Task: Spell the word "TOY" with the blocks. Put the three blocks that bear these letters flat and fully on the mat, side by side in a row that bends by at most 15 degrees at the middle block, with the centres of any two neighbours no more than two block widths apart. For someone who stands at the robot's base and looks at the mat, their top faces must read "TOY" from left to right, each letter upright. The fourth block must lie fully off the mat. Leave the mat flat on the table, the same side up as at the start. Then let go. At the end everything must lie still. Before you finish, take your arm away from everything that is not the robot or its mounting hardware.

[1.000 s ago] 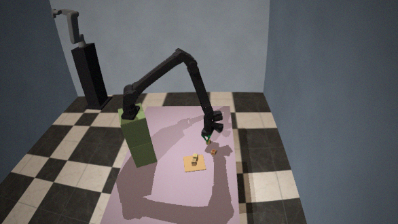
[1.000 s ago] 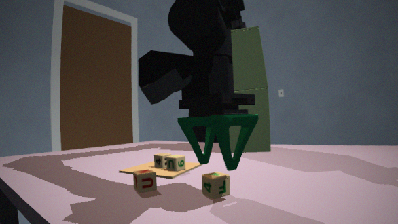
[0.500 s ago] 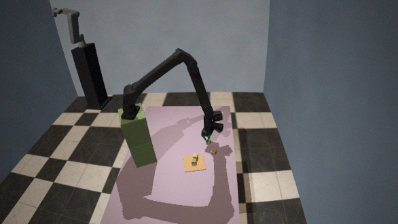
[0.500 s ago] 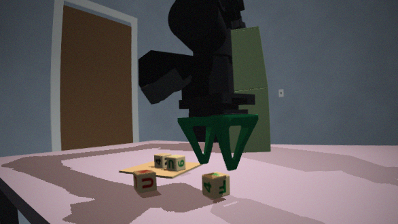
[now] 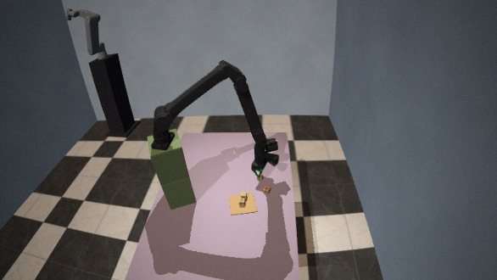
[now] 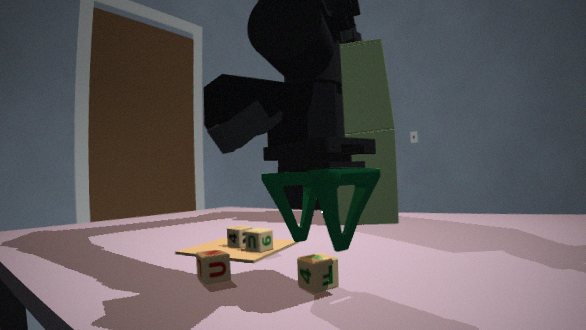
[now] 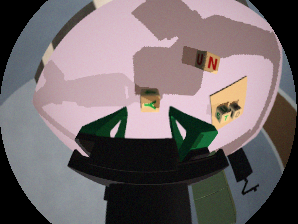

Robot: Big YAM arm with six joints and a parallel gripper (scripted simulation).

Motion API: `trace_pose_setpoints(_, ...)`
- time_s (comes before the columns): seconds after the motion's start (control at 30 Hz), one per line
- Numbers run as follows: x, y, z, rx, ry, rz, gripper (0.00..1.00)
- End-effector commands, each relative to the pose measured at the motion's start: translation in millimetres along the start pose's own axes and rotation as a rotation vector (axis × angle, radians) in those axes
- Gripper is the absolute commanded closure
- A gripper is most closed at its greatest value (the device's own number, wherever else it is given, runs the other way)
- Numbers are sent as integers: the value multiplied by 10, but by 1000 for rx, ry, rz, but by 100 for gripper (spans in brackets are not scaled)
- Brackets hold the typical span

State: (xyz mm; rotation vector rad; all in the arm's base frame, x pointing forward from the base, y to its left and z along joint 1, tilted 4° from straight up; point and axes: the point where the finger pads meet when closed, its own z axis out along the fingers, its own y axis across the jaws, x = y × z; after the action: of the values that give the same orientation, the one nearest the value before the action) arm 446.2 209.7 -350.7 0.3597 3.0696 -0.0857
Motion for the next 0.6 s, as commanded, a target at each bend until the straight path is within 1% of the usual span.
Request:
trace_pose_setpoints(0.0,-150,10,51,-13,-20,7,36)
trace_pose_setpoints(0.3,-153,5,52,-14,-22,6,36)
trace_pose_setpoints(0.33,-130,-18,55,-8,-15,6,36)
trace_pose_setpoints(0.57,-72,-88,70,-1,-6,4,36)
